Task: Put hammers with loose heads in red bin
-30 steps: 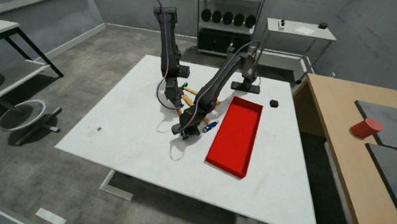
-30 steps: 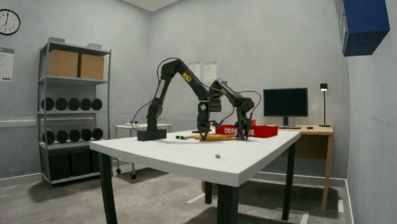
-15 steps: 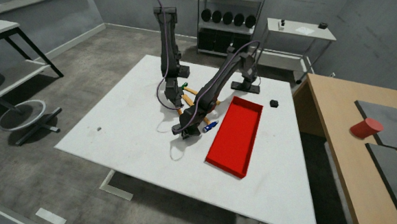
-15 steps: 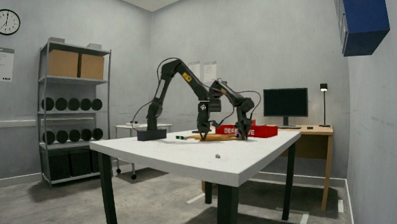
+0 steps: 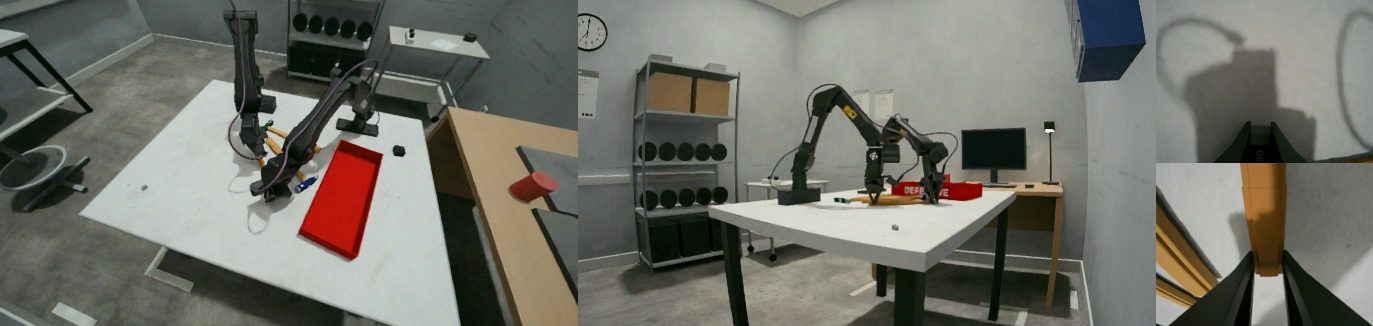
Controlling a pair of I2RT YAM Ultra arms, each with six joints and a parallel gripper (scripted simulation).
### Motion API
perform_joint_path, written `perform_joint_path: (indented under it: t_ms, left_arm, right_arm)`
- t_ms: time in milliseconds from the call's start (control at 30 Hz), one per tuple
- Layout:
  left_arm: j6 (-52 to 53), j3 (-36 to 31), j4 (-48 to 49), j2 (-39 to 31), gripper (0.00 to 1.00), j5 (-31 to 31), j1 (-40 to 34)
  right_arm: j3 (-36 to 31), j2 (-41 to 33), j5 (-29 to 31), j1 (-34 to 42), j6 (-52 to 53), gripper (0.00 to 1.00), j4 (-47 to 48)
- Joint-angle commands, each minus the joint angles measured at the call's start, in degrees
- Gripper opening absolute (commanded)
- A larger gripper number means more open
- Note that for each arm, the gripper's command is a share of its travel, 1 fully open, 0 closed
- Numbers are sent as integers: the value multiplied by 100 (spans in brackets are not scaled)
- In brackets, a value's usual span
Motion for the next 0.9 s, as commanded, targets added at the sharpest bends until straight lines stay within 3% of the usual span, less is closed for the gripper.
perform_joint_path:
  t_ms: [0,500,667,867]
  left_arm:
    - [7,84,187,-236,9,-191,131]
    - [53,89,264,-271,9,-346,247]
    - [354,552,-255,157,9,224,402]
    - [387,709,-391,239,9,230,414]
  right_arm:
    - [-113,84,165,8,56,17,-319]
    - [-161,132,197,-32,65,17,-548]
    - [-167,140,208,-39,67,17,-590]
    - [-161,140,206,-38,57,17,-595]
